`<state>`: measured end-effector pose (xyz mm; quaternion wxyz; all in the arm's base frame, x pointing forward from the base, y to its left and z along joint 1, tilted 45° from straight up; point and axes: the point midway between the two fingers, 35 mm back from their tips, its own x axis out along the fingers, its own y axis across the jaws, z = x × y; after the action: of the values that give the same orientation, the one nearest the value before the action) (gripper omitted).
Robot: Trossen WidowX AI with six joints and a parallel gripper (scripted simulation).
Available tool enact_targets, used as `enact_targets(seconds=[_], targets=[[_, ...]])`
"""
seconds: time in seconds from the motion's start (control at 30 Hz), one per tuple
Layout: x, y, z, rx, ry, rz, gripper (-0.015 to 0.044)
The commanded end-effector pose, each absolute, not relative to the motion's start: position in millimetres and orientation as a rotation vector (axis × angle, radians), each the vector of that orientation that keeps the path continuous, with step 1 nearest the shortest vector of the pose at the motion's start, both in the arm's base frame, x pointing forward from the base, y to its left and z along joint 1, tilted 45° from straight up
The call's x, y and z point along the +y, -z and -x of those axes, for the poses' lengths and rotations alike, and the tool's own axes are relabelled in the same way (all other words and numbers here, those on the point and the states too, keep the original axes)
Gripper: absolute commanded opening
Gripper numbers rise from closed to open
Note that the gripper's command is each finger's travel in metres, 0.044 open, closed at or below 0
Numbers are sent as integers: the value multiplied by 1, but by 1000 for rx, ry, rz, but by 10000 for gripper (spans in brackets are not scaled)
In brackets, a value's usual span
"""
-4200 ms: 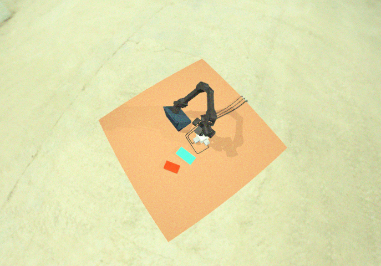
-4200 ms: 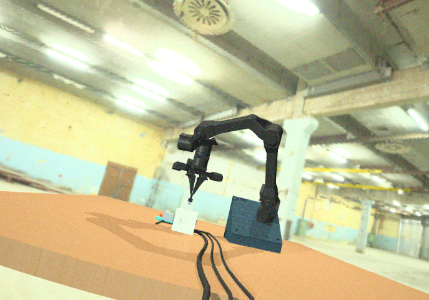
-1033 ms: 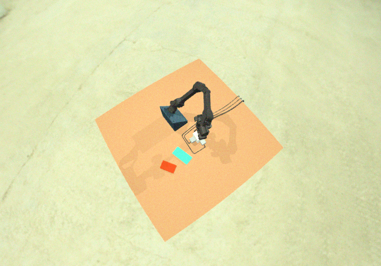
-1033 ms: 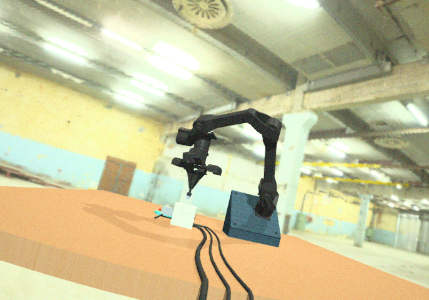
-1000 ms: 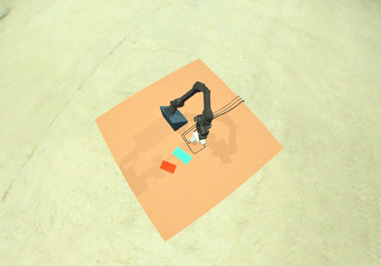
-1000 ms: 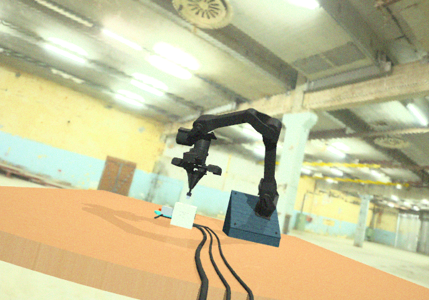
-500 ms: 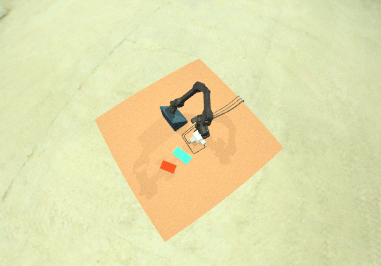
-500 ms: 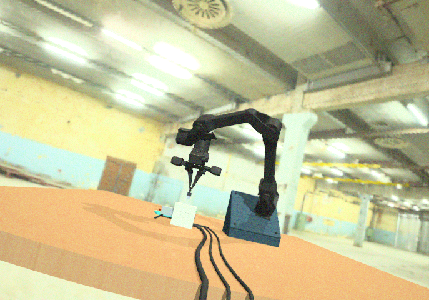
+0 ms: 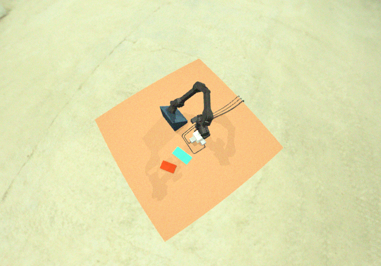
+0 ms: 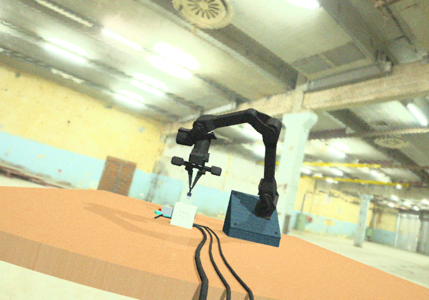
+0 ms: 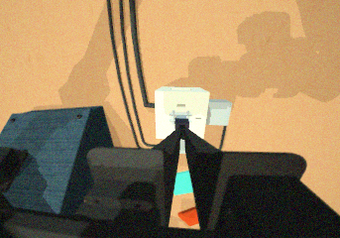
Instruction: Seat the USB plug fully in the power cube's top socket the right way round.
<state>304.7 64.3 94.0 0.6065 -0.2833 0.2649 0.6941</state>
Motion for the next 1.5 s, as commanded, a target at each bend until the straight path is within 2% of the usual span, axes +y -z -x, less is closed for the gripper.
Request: enact_targets(seconds=[0.0,1.47], targets=[[65,-93,-305,616,-1603,656,0],[67,-88,-304,637,-1596,667,0]])
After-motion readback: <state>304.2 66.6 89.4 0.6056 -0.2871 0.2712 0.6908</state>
